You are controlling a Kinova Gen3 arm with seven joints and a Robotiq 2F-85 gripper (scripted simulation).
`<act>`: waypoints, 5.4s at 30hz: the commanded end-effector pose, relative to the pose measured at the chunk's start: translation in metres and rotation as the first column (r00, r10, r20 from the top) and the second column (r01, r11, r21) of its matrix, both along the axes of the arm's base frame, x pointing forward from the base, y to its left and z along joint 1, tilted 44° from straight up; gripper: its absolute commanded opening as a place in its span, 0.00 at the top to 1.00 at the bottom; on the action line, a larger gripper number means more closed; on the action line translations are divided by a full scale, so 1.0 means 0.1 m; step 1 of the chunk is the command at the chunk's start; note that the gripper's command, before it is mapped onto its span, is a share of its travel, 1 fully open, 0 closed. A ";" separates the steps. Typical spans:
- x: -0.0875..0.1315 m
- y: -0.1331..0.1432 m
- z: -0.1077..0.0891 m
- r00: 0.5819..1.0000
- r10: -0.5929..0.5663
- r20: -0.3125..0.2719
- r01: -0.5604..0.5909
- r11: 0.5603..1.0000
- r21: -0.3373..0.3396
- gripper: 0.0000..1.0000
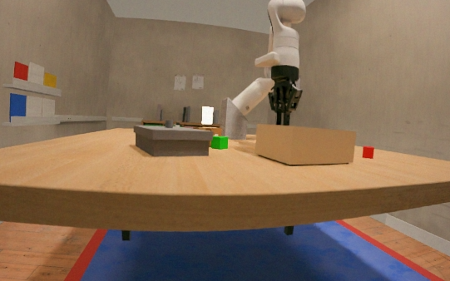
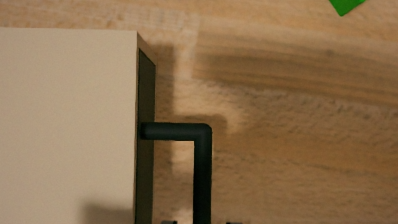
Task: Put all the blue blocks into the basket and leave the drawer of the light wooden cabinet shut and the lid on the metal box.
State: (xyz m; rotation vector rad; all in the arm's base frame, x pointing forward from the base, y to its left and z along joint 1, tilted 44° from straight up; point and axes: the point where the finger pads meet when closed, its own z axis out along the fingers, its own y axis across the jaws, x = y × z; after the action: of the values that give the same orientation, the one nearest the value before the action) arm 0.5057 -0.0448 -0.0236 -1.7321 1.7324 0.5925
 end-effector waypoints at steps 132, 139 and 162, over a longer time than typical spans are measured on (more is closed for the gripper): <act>0.04 0.19 -0.20 1.000 -0.002 0.001 0.002 1.000 -0.001 0.90; 0.02 0.19 -0.20 1.000 -0.002 0.001 0.002 1.000 -0.001 0.90; -0.31 0.21 -0.25 1.000 -0.002 0.001 0.002 1.000 -0.001 0.90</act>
State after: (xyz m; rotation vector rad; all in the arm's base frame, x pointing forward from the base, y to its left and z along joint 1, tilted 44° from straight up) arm 0.4792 -0.0230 -0.0479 -1.7320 1.7325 0.5923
